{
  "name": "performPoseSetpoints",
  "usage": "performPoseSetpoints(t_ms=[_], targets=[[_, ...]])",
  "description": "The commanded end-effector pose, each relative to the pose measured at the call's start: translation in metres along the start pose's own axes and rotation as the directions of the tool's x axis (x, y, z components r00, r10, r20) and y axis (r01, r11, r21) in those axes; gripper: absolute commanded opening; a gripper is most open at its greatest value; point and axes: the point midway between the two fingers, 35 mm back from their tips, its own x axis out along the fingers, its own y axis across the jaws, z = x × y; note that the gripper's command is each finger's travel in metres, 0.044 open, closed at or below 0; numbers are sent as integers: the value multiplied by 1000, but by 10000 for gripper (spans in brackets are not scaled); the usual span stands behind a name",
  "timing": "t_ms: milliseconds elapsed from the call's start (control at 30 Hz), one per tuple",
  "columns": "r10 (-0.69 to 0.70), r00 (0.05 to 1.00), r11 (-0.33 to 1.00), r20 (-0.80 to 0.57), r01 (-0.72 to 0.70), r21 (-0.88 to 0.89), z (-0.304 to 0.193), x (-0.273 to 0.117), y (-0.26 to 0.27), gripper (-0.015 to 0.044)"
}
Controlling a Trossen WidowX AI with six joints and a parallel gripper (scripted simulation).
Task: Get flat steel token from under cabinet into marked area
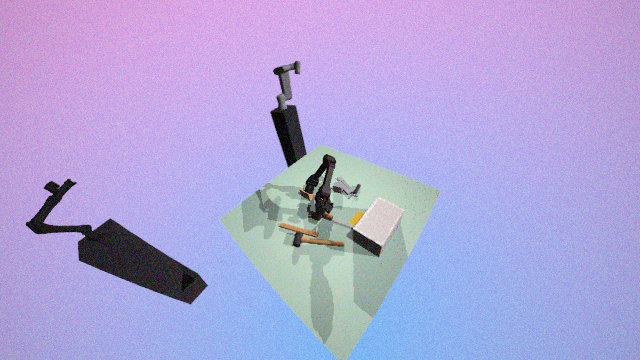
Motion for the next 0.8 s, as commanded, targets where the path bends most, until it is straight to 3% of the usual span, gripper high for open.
performPoseSetpoints(t_ms=[0, 167, 267, 367, 767], targets=[[0, 1000, 1000, 0, 0, 0, 0, 0, 0, 53], [0, 1000, 1000, 0, 0, 0, 0, 0, 0, 184], [0, 1000, 1000, 0, 0, 0, 0, 0, 0, 200], [2, 1000, 1000, 2, -2, 0, 0, 0, 0, 270], [2, 1000, 1000, 2, -2, 1, -1, 1, 0, 270]])
